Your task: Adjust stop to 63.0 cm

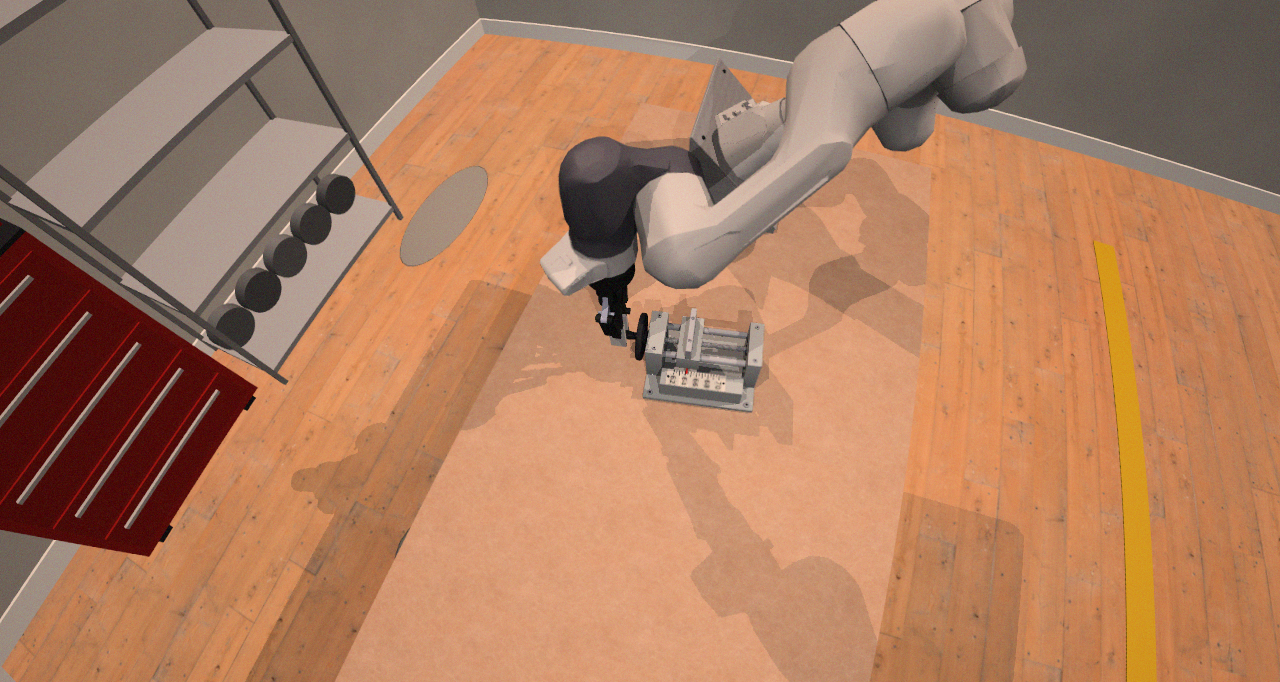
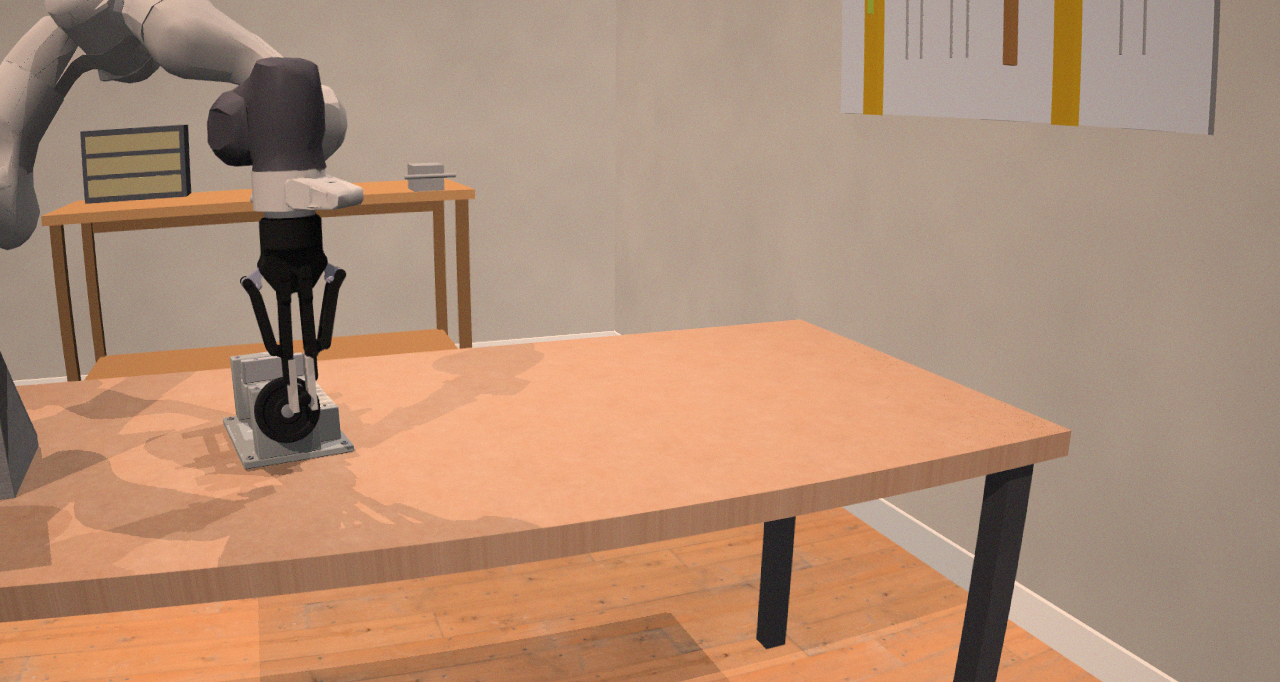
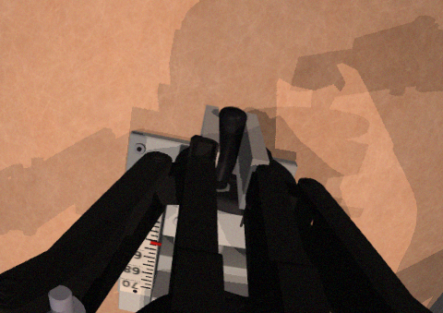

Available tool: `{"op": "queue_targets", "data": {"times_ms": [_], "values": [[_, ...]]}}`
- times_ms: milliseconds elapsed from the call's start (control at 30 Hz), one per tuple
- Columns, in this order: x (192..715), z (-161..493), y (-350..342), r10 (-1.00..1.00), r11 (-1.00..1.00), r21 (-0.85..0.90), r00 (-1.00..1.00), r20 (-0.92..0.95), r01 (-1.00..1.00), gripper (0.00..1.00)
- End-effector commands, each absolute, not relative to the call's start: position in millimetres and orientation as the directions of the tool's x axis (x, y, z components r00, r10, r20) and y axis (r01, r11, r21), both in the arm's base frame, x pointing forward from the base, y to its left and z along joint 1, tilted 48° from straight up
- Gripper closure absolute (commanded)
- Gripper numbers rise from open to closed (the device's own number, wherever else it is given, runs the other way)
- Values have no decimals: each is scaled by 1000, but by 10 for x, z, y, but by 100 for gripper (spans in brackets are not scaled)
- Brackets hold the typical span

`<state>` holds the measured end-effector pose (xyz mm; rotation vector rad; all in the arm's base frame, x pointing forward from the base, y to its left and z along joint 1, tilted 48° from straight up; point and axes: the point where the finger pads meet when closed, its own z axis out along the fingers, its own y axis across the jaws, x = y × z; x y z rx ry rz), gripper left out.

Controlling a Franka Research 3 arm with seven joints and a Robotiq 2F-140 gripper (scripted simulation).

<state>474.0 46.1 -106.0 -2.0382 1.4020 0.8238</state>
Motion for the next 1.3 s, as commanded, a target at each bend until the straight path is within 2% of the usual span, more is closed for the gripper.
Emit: {"op": "queue_targets", "data": {"times_ms": [0,1267], "values": [[4783,-1089,519,-624,-318,-77,270,-734,-945,96],[4682,-1399,839,-624,-318,-77,270,-734,-945,96]]}}
